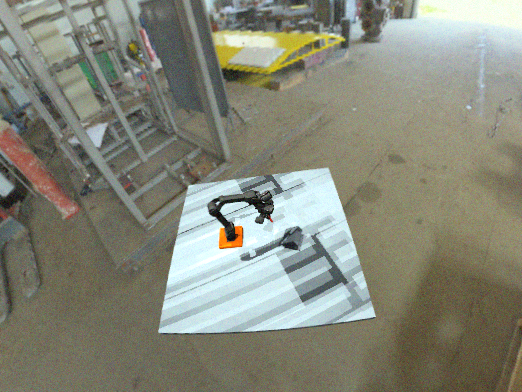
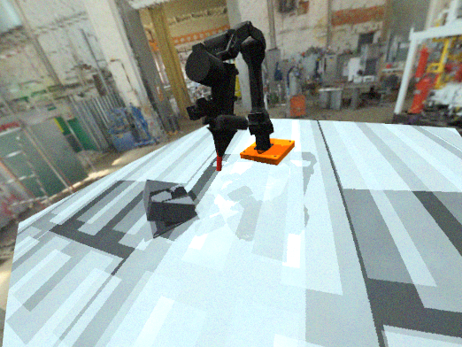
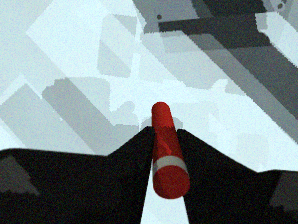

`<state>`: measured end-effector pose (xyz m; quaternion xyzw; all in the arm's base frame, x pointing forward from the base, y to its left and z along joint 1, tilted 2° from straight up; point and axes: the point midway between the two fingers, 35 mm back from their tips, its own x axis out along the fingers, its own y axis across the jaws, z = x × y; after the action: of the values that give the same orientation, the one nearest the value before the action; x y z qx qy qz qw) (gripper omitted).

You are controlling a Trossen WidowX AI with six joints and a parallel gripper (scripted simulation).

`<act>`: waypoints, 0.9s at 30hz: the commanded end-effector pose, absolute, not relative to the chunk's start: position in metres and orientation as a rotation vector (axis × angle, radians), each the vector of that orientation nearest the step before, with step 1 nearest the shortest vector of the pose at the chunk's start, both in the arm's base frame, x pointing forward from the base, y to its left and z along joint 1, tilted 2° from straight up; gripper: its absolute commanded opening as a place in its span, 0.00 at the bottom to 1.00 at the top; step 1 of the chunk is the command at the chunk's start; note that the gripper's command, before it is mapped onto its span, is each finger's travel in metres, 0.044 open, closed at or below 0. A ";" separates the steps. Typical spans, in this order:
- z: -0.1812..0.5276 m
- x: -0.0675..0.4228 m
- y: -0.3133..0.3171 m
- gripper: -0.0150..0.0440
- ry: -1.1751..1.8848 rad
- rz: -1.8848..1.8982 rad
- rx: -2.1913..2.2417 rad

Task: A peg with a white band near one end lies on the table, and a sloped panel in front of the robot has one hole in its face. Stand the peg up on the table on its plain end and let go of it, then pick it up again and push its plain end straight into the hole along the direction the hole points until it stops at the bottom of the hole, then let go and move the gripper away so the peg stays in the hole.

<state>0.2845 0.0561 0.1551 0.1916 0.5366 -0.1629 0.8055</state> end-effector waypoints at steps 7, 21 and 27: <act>0.162 0.297 0.039 0.25 1.062 -0.403 0.470; 0.173 0.312 0.015 0.25 0.945 -0.474 0.545; 0.178 0.318 0.005 0.25 0.893 -0.505 0.576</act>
<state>0.3148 0.0110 0.1753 0.2624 0.4360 -0.2287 0.8299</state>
